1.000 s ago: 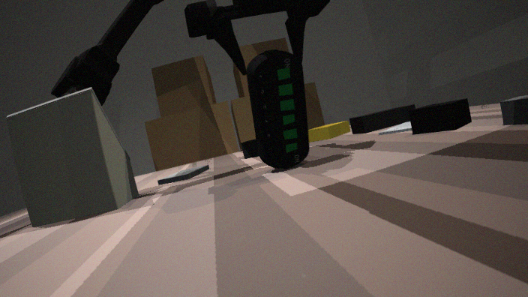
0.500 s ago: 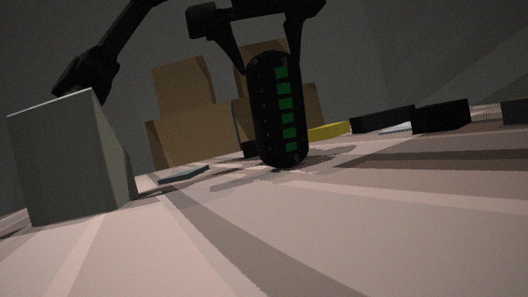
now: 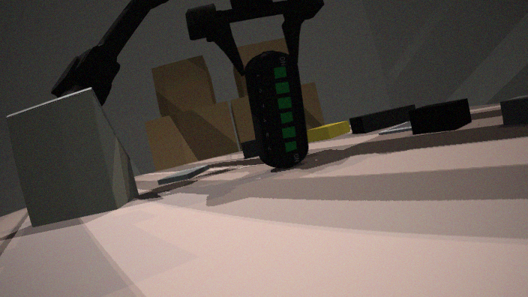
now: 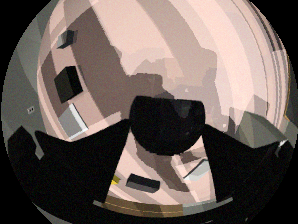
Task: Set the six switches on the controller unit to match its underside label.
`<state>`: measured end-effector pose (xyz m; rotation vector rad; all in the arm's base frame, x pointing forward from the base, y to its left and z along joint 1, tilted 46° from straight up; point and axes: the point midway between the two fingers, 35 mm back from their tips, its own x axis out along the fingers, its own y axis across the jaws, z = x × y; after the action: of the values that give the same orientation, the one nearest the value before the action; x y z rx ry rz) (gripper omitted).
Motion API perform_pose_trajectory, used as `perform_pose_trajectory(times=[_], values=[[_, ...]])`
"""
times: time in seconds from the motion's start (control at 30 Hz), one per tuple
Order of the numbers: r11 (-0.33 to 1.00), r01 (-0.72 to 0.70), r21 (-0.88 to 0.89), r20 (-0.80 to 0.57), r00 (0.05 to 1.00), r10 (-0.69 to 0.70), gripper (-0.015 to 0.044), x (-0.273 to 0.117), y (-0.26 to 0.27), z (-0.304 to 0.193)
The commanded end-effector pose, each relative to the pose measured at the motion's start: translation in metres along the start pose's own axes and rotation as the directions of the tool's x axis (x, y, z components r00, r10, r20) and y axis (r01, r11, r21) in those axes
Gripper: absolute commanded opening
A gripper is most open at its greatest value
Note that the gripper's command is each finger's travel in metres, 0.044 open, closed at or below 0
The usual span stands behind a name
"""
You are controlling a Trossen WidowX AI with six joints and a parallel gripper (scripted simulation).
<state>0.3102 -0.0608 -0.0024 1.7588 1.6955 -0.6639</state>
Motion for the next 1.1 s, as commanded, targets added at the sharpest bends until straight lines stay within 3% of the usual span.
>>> perform_pose_trajectory(times=[0.0,1.07], values=[[1.000,0.013,0.003,-0.018,1.000,-0.013,0.0338,0.006,-0.002,-0.007],[1.000,0.013,0.003,-0.018,1.000,-0.013,0.0338,-0.001,0.001,-0.030]])
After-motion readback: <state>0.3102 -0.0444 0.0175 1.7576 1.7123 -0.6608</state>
